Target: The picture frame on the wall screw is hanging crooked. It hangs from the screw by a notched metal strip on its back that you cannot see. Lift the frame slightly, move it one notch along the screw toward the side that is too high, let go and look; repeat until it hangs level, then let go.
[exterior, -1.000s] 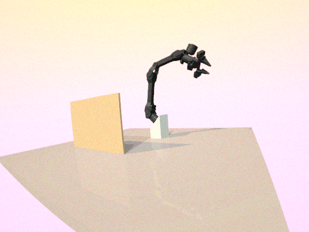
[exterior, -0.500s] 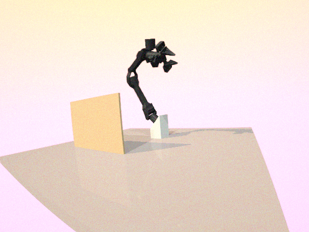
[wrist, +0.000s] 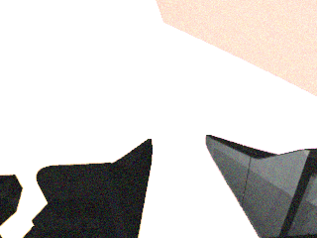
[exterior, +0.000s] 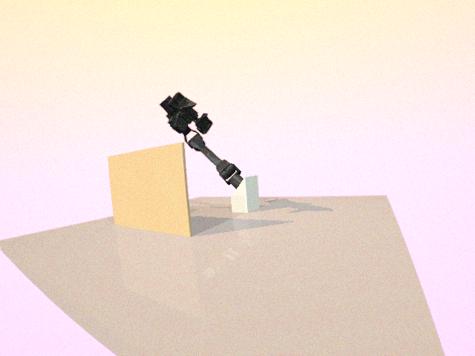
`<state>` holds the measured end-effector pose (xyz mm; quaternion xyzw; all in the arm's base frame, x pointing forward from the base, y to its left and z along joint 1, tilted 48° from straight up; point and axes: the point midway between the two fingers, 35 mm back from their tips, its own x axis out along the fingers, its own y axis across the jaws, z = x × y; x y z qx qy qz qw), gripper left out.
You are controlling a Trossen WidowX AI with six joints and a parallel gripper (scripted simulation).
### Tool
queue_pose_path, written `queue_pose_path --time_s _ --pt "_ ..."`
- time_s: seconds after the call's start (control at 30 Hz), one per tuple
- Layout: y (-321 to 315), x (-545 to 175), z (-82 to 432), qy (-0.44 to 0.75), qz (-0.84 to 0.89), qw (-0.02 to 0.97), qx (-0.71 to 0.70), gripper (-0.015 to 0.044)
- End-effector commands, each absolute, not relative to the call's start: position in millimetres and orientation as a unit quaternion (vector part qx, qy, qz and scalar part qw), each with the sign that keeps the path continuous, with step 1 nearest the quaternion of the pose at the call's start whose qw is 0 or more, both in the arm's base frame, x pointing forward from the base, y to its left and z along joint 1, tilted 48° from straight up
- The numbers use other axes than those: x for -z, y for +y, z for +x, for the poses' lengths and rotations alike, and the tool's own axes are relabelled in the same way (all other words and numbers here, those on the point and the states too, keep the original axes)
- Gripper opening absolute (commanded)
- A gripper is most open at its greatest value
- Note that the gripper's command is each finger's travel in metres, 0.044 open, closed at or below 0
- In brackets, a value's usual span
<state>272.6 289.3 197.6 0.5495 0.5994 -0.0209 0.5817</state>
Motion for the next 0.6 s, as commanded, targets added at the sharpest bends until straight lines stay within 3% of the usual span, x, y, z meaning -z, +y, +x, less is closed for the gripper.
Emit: queue_pose_path --time_s 0.0,0.27,0.57 --pt "225 -225 285 0.546 0.591 0.593 -0.019 0.026" --pt "113 -260 273 0.4 0.641 0.65 -0.079 0.026" --pt "32 -266 228 0.214 0.616 0.751 -0.105 0.026"
